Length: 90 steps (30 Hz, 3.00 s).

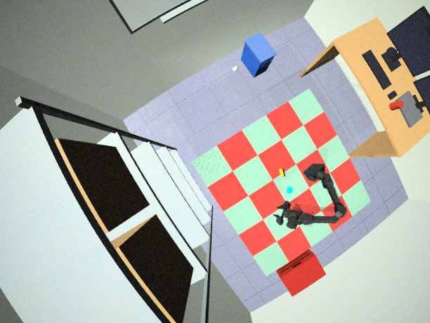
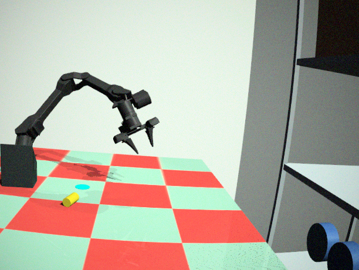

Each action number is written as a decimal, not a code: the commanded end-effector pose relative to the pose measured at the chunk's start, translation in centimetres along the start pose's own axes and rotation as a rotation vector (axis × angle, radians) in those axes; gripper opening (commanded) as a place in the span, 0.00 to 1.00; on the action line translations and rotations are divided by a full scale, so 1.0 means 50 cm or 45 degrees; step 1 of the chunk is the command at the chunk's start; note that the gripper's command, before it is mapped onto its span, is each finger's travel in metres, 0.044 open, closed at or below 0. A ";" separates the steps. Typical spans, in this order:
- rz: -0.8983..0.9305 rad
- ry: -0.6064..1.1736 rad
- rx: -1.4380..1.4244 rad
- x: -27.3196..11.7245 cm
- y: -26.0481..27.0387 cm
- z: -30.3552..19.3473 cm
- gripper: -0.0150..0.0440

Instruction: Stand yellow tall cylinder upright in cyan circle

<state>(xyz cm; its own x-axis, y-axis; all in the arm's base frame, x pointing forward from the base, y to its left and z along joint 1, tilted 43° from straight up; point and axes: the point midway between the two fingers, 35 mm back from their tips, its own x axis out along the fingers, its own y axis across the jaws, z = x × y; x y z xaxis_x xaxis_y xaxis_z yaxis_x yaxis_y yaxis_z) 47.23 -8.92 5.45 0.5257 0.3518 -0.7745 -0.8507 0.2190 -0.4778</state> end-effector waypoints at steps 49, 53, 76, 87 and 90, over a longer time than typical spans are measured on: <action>0.681 -0.219 0.665 0.025 0.598 -0.196 0.78; 0.682 -0.226 0.665 0.079 0.635 -0.168 0.78; 0.681 -0.221 0.665 0.049 0.613 -0.185 0.43; 0.681 -0.218 0.664 -0.006 0.581 -0.208 0.43; 0.681 -0.217 0.664 -0.022 0.573 -0.214 0.43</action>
<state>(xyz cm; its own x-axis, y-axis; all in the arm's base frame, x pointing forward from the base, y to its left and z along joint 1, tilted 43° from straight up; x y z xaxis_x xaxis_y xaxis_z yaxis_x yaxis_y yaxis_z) 22.30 -11.96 -12.53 0.0724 0.6630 -0.7452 -0.8989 0.3671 0.2393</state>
